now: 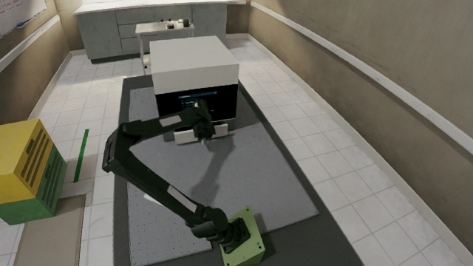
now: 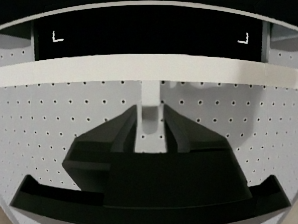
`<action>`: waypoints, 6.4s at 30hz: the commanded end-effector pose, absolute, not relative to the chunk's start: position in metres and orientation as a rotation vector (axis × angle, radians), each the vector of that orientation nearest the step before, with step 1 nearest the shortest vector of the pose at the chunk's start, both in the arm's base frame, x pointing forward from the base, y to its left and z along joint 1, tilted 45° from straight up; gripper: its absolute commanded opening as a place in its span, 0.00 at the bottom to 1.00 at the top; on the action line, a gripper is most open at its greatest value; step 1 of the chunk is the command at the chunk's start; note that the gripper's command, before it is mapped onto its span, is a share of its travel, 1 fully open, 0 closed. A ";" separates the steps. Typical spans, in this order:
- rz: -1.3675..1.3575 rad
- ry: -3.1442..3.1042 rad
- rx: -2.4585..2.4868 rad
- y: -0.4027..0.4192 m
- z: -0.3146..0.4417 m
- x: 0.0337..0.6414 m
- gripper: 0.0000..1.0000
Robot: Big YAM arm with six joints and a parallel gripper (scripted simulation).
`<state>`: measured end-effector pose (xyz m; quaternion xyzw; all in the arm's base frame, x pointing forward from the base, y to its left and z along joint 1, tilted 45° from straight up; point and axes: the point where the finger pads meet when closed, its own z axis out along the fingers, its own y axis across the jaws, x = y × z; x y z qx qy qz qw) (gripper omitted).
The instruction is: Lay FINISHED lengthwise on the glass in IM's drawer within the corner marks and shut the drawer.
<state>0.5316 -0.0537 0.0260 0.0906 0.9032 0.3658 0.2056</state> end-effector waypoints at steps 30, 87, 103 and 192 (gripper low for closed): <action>1.036 2.538 0.260 -0.043 0.017 0.530 0.26; 1.035 2.538 0.260 -0.043 0.017 0.530 0.08; 1.035 2.538 0.260 -0.043 0.017 0.530 0.08; 1.071 2.666 0.188 -0.057 0.028 0.469 0.08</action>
